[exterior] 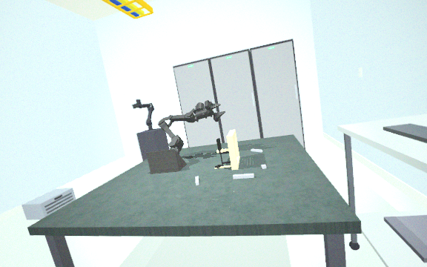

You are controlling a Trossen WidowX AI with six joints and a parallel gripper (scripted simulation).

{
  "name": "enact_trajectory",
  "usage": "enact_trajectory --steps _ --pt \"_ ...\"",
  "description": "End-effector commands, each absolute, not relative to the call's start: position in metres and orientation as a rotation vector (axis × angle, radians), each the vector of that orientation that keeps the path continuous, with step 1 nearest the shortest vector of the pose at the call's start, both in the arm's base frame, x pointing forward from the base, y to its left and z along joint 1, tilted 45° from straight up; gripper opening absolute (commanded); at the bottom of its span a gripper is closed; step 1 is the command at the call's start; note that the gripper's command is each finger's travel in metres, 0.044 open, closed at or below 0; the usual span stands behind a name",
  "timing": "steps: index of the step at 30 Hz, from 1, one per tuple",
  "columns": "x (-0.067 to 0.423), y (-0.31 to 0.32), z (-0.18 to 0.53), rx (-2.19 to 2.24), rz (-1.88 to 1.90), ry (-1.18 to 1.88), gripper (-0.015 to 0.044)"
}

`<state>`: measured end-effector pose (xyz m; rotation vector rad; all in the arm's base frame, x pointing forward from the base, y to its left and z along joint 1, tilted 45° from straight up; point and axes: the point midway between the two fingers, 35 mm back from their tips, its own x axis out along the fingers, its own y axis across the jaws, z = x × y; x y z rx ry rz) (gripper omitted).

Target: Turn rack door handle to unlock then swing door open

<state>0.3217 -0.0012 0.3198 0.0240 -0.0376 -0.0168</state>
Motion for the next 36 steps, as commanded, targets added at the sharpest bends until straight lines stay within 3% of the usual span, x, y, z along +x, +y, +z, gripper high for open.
enact_trajectory --steps 1,5,36 --pt "0.322 -0.001 0.32 0.023 -0.017 -0.036 0.0374" --pt "0.329 -0.003 0.313 0.005 -0.016 0.012 0.0291" --pt "0.393 -0.048 0.196 -0.123 0.128 0.721 0.0291"
